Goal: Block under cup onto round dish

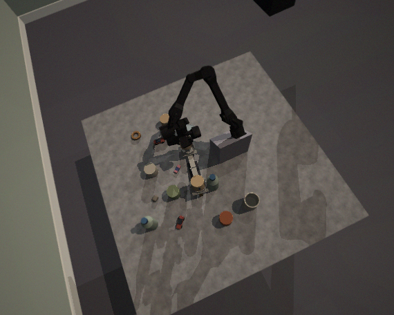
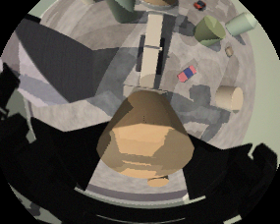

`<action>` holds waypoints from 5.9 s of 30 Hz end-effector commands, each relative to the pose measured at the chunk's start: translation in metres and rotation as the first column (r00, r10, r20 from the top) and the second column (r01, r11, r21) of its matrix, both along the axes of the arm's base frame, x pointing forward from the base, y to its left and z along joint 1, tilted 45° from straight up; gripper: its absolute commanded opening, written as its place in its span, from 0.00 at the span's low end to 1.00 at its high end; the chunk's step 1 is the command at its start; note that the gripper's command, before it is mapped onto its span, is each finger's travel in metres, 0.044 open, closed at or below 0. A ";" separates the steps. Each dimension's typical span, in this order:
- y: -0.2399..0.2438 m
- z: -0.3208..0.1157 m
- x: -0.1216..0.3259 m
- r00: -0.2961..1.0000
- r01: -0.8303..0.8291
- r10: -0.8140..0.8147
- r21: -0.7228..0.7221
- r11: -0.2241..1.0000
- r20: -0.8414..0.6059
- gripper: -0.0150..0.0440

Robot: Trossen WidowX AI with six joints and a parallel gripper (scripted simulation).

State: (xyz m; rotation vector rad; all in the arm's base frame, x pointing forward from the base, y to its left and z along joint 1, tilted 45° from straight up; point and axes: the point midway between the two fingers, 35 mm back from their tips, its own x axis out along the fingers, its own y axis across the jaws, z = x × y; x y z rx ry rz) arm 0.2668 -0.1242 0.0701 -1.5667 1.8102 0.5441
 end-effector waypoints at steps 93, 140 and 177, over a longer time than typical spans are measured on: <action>-0.057 0.038 -0.048 0.999 0.027 -0.029 0.083 0.996 0.023 0.25; -0.139 0.079 -0.169 1.000 0.003 -0.003 -0.028 1.000 0.005 0.25; -0.171 0.050 -0.172 1.000 0.010 -0.010 -0.034 0.999 0.006 0.70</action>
